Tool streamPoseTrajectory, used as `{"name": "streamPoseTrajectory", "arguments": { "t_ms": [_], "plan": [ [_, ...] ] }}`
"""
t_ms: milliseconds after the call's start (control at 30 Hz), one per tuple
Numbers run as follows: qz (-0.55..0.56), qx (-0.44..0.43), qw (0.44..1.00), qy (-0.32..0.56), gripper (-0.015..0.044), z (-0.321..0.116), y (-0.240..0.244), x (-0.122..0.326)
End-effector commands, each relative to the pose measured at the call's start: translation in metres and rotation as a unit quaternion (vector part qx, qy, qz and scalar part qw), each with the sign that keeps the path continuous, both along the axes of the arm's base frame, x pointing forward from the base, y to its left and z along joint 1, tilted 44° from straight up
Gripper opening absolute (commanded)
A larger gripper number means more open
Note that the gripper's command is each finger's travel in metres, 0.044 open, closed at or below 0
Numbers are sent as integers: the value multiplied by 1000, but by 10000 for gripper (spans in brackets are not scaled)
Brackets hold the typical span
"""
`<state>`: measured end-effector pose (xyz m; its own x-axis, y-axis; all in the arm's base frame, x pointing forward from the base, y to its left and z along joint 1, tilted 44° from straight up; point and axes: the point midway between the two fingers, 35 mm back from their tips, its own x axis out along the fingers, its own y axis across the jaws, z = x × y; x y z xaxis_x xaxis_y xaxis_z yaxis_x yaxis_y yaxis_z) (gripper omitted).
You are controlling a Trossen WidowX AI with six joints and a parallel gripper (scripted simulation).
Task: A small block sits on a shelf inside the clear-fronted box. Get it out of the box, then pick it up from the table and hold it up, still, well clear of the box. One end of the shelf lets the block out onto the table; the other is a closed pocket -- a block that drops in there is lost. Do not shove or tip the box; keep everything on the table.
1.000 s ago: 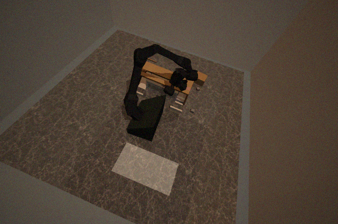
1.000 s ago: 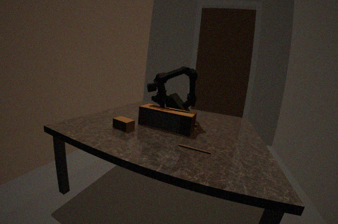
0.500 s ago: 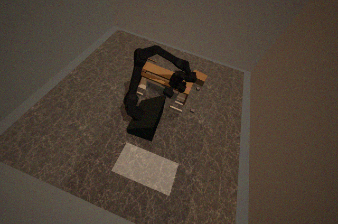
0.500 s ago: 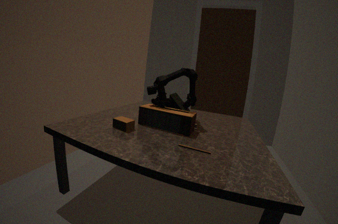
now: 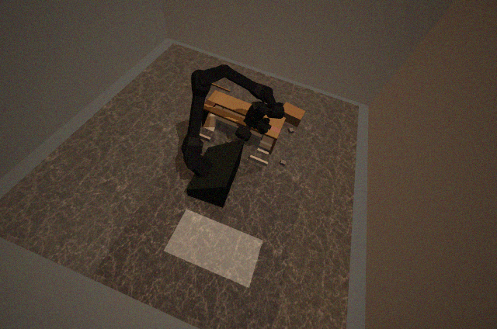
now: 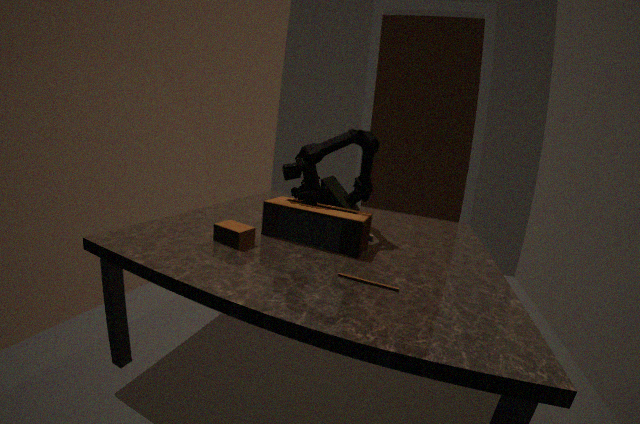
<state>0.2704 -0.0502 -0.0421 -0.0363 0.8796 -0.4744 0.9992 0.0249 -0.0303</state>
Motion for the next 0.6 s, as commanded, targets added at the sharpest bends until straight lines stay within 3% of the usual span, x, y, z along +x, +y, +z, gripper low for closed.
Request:
{"name": "streamPoseTrajectory", "arguments": {
  "t_ms": [0, 567],
  "plan": [
    [-3, 3, 1000, 2, 400, 5, 6, 0],
    [-3, 4, 1000, 3, 400, 25, 28, 0]
  ]
}}
